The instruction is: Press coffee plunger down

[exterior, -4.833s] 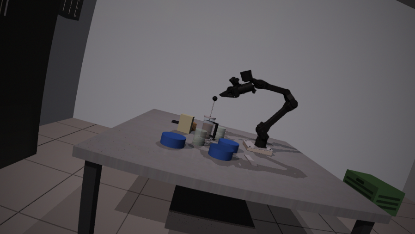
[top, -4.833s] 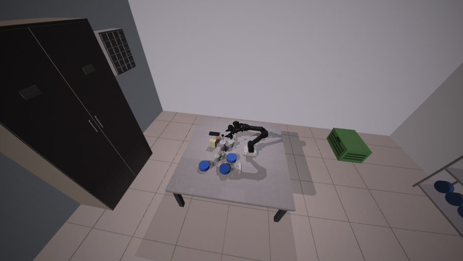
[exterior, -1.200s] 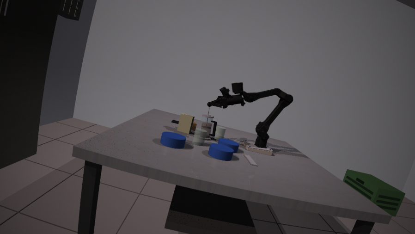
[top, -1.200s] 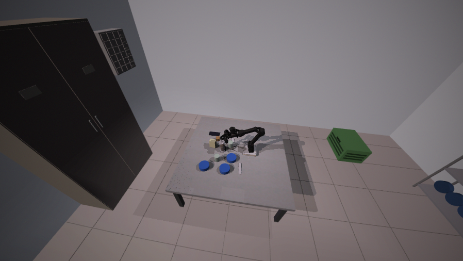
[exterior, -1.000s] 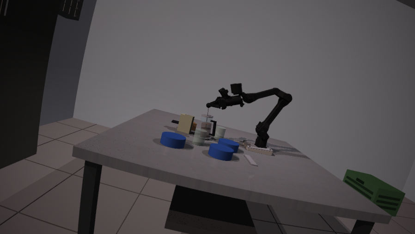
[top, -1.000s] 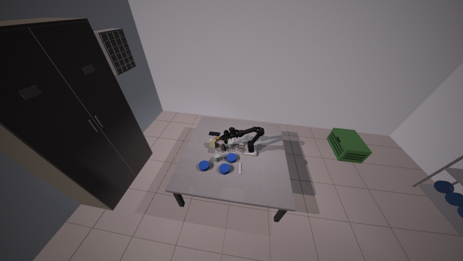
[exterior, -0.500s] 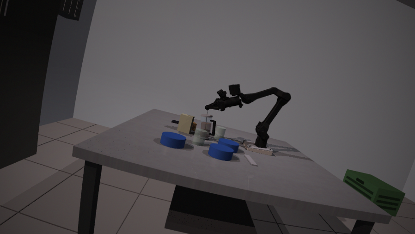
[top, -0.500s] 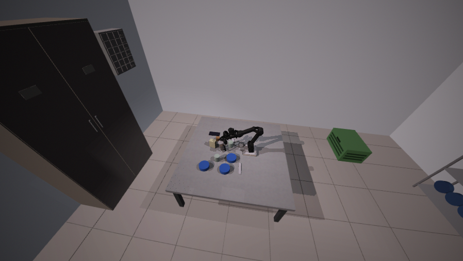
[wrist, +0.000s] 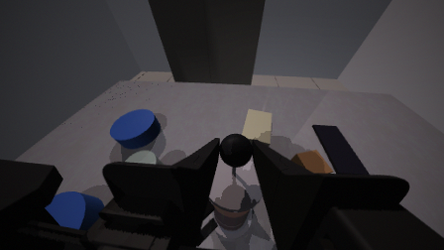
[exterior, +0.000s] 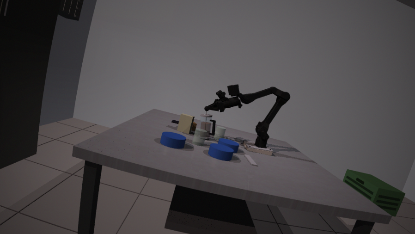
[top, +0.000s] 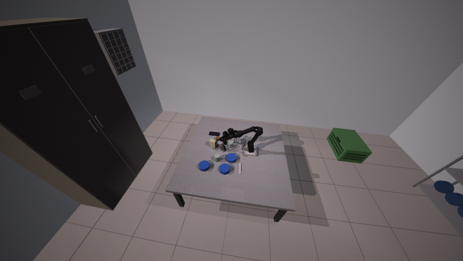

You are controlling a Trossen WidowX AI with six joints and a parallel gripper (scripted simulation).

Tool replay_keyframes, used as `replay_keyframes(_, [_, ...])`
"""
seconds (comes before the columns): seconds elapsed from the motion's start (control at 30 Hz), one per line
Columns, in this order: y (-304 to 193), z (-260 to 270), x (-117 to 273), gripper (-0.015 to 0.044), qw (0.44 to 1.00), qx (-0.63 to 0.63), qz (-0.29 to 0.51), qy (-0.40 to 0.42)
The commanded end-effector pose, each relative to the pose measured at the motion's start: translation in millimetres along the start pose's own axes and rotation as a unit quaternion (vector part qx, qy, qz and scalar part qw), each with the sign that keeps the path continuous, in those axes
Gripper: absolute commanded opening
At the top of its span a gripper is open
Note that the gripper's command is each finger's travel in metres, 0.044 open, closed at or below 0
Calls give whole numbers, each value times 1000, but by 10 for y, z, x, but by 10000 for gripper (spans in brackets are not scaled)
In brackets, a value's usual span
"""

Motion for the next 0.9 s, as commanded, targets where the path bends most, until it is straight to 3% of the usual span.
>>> replay_keyframes(0.0, [-93,-18,-51,121,1000,-4,21,-5])
replay_keyframes(0.87, [-57,-10,-80,121,1000,-4,21,-4])
Point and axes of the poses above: the point midway between the two fingers, 35 mm back from their tips, its own x axis back along the fingers, its own z axis across the jaws, y = z × x, the point moved 6 cm from there along x, back along the fingers, and after that the axes turned 11 degrees about -x, right-handed, at the moved point
